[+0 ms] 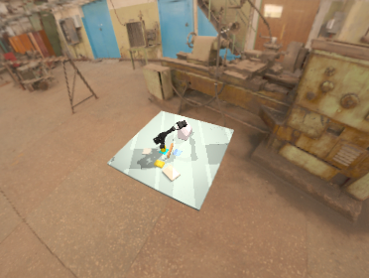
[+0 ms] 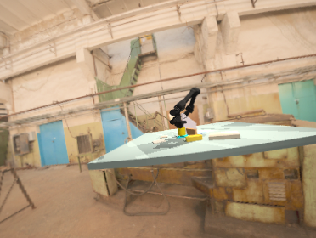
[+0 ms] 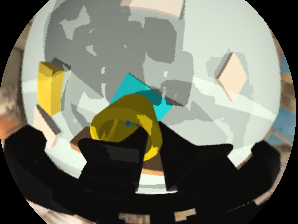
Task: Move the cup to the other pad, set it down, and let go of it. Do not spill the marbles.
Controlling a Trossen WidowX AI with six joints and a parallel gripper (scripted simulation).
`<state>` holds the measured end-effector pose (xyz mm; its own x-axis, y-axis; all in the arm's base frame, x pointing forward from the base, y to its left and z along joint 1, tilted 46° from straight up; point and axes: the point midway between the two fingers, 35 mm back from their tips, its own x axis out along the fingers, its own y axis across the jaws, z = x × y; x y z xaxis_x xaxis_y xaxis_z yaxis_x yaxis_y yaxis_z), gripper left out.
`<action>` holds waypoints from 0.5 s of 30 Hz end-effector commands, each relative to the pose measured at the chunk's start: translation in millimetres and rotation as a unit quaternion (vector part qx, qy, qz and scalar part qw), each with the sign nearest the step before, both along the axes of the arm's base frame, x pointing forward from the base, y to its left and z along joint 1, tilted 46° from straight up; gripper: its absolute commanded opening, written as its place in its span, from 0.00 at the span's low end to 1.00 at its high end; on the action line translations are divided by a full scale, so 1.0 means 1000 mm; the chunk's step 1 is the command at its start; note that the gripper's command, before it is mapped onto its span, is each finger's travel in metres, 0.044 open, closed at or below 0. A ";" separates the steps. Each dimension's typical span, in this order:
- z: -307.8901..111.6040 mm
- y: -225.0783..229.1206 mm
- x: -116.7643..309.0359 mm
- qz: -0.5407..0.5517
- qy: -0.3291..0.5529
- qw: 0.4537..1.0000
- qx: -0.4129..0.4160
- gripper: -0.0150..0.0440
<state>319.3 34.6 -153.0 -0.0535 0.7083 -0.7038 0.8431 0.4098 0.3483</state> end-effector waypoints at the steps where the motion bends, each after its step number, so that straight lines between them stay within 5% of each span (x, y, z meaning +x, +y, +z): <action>1: -0.003 0.004 -0.003 -0.001 0.005 1.000 0.003 0.25; 15: -0.002 0.002 -0.001 0.000 0.001 1.000 0.000 0.25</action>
<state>317.7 36.4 -155.0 -0.0563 0.7091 -0.7029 0.8444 0.4095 0.3454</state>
